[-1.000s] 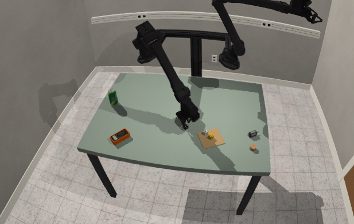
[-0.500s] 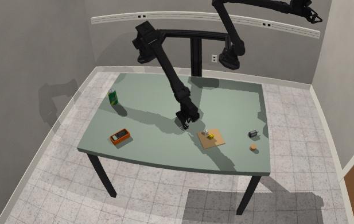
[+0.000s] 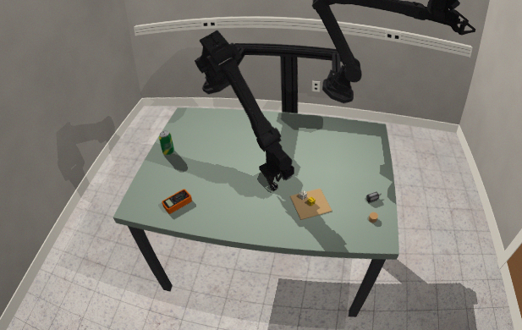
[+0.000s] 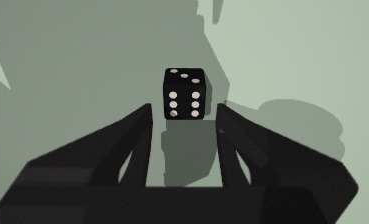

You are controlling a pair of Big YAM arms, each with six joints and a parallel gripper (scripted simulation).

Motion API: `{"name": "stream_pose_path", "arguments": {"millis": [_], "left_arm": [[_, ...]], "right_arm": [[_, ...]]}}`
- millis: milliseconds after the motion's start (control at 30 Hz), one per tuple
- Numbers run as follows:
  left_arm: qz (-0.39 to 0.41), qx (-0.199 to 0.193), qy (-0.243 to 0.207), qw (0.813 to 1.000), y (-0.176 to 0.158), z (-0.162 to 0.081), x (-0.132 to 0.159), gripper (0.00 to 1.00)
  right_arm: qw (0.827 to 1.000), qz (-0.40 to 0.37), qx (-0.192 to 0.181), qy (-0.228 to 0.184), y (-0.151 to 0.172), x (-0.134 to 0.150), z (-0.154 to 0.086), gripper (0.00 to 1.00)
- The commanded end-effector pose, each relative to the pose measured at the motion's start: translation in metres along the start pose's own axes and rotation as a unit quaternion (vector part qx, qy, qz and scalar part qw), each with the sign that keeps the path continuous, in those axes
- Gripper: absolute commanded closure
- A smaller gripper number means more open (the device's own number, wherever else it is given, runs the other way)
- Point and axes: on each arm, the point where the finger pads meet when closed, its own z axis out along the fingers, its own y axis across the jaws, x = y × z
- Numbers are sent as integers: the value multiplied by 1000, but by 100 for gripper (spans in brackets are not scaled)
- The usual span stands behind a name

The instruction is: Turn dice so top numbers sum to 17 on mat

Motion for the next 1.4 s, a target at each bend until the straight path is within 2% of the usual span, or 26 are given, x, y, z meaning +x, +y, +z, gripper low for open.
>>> {"name": "stream_pose_path", "arguments": {"millis": [0,333,767,1367], "left_arm": [[-3,-5,-30,1000,4,-11,-25,0],[-3,-5,-30,1000,4,-11,-25,0],[-3,-5,-30,1000,4,-11,-25,0],[-3,-5,-30,1000,4,-11,-25,0]], "right_arm": [[1000,2,2,-9,-6,-7,1,61],[1000,4,2,-11,-7,-11,10,61],[1000,3,2,-8,-6,-8,33,61],[1000,0,1,-6,-5,-5,35,61]]}}
